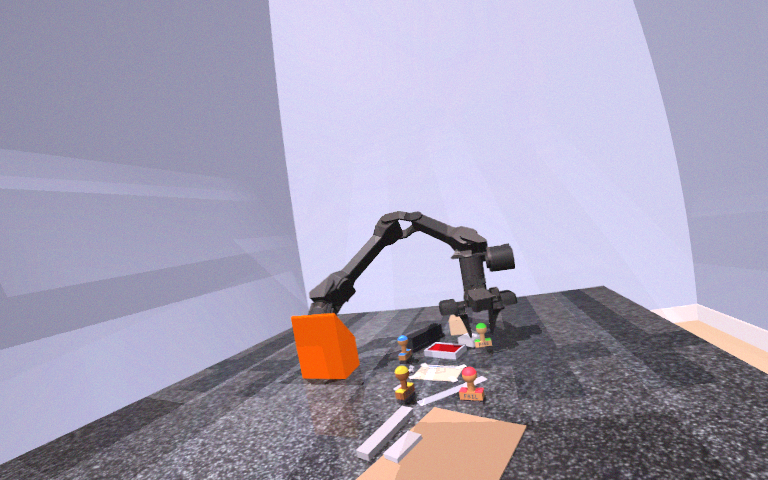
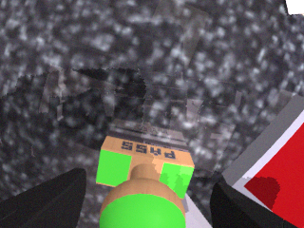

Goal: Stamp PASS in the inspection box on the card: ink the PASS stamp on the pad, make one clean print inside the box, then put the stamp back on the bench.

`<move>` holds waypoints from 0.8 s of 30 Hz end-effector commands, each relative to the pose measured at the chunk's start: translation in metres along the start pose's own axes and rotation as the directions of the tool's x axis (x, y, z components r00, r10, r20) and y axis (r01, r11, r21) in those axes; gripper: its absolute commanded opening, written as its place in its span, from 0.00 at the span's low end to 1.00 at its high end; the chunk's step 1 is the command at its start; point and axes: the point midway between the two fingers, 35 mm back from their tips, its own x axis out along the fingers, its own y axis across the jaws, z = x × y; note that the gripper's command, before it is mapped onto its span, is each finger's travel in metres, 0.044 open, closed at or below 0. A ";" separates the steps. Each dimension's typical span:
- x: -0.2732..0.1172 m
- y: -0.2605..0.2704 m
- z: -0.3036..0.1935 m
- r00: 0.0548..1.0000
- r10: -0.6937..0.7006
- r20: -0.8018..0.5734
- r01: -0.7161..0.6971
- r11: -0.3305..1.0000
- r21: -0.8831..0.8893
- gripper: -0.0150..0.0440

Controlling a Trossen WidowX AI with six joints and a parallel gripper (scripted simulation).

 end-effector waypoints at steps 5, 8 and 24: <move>-0.105 0.002 0.004 1.000 0.017 0.006 -0.017 1.000 0.002 0.70; -0.109 0.001 0.004 1.000 0.017 0.005 -0.017 1.000 0.002 0.70; -0.109 0.001 0.004 1.000 0.017 0.005 -0.017 1.000 0.002 0.70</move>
